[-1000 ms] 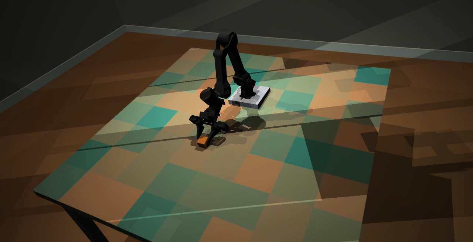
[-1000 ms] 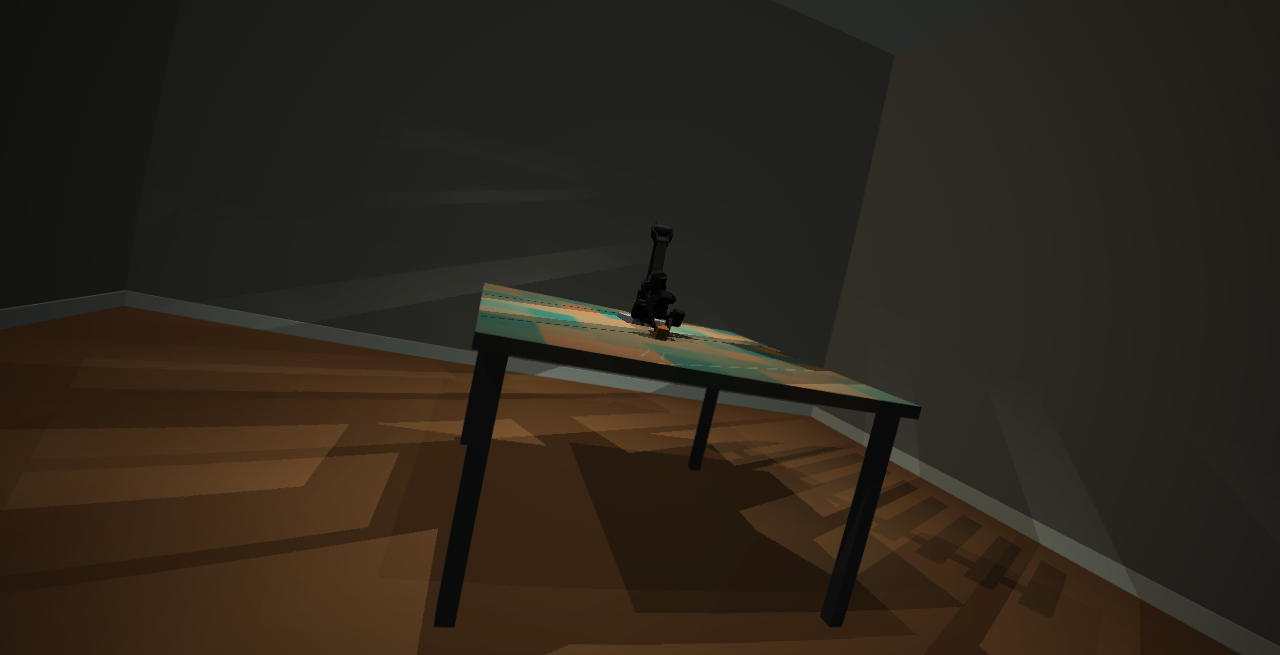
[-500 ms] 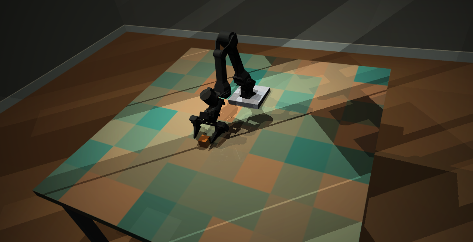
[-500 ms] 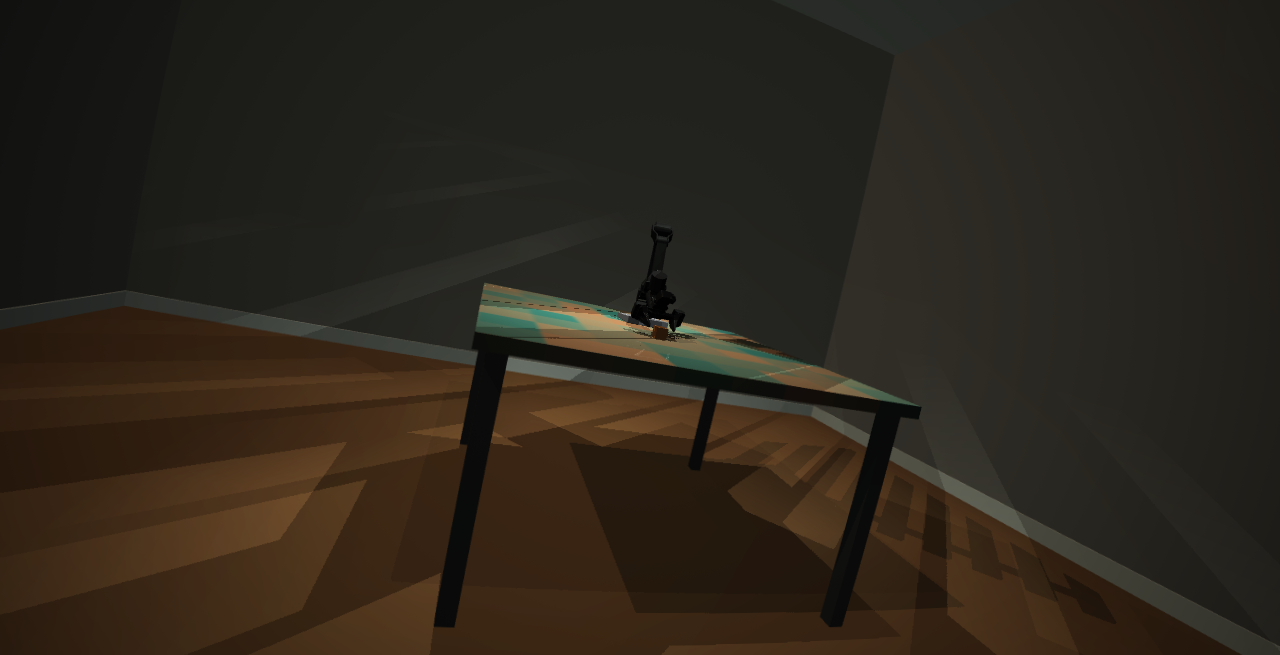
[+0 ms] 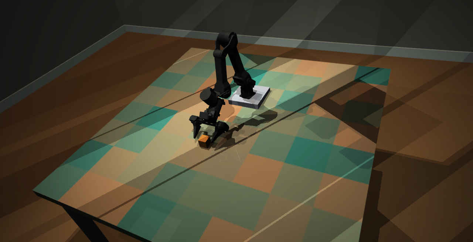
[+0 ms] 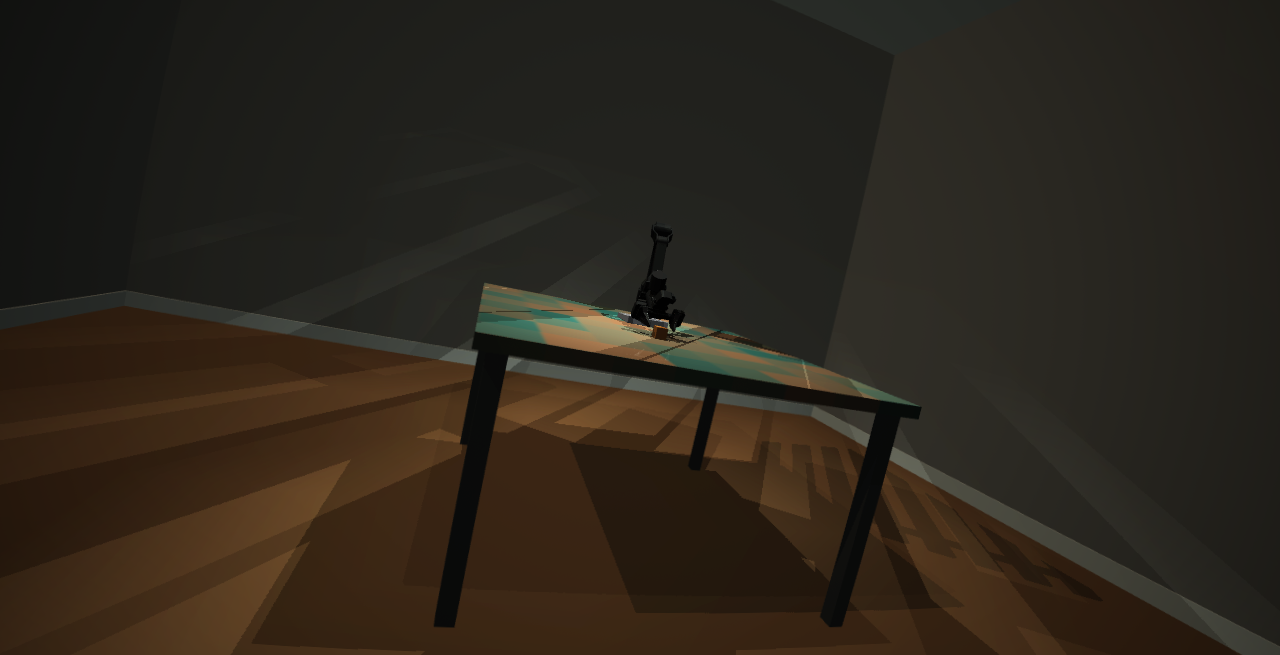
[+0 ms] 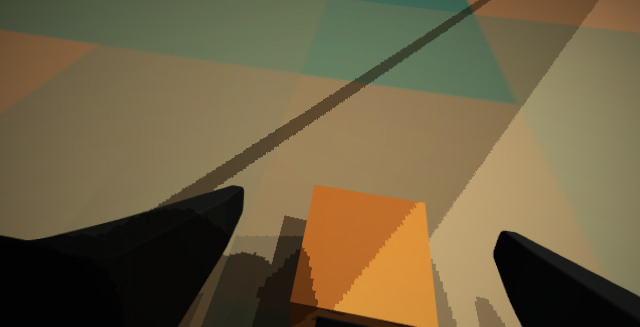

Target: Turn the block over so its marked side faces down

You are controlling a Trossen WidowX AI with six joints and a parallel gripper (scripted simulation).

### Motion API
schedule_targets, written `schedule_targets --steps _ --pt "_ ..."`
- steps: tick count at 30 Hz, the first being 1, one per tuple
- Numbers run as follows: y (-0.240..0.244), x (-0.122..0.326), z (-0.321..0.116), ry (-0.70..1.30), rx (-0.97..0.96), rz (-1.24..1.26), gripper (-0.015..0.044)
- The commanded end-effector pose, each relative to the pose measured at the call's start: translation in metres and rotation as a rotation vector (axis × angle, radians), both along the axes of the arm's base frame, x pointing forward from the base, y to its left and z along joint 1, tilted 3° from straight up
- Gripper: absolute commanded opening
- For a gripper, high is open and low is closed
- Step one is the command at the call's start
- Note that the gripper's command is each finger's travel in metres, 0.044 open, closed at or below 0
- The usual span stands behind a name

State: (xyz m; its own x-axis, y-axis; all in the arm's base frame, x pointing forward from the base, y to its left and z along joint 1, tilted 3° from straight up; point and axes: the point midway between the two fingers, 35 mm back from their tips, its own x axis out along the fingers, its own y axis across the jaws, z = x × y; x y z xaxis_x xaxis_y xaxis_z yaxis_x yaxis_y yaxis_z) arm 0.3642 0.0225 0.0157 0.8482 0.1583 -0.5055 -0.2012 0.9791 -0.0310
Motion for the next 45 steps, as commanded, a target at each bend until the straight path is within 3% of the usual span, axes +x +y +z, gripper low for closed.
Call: schedule_targets --steps 1,9,16,23,35,45 --pt "0.001 0.0 0.0 -0.001 0.007 0.001 0.044" --pt "0.001 0.001 0.0 0.005 0.006 0.0 0.044" --pt "0.0 0.014 0.016 0.245 -0.037 -0.012 0.044" --pt "-0.001 -0.012 0.065 0.508 -0.098 -0.015 0.044" --pt "-0.001 -0.016 0.072 0.538 -0.105 -0.014 0.044" --pt "0.003 0.011 0.083 0.816 -0.153 -0.024 0.044"
